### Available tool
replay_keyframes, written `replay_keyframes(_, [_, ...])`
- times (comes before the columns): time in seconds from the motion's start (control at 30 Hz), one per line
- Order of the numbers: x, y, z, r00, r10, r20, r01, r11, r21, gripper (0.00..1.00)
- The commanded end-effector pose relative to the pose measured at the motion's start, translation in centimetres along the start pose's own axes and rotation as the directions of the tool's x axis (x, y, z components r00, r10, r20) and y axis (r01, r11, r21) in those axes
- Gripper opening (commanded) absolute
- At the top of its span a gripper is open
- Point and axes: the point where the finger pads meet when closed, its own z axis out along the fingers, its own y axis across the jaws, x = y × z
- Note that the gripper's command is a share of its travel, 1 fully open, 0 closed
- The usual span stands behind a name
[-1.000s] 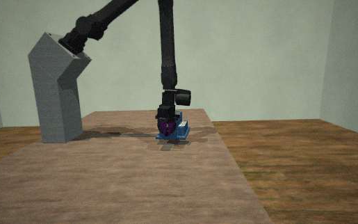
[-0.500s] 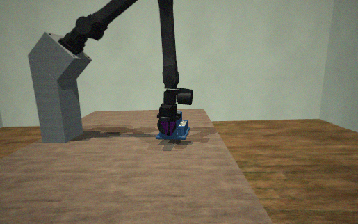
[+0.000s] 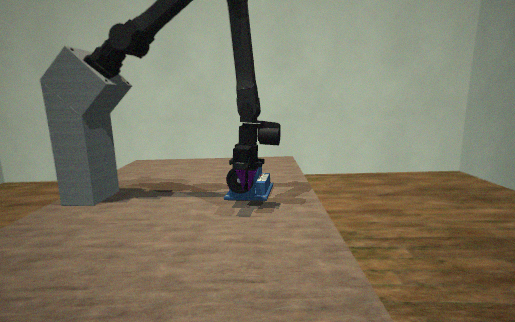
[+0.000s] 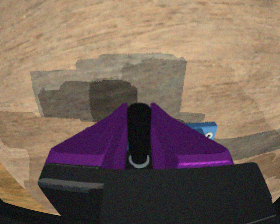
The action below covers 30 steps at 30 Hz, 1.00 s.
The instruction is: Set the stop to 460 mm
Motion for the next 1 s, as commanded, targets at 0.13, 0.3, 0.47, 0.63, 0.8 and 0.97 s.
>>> replay_keyframes(0.13, [0.0, 5.6, -3.3, 1.000, -0.001, 0.002, 0.001, 0.992, -0.125, 0.06])
replay_keyframes(0.3, [-0.5, 3.7, -3.9, 1.000, 0.002, 0.007, -0.001, 0.995, -0.104, 0.06])
replay_keyframes(0.47, [-0.5, 2.5, -5.1, 1.000, 0.000, 0.007, 0.000, 0.995, -0.098, 0.06])
replay_keyframes(0.63, [-0.2, 3.5, -5.6, 1.000, -0.004, 0.004, 0.004, 0.993, -0.117, 0.06])
replay_keyframes(0.8, [-0.4, 2.1, -5.5, 1.000, -0.002, 0.006, 0.002, 0.995, -0.103, 0.06])
replay_keyframes(0.97, [-0.7, 0.3, -6.2, 1.000, -0.001, 0.010, 0.002, 0.995, -0.102, 0.06])
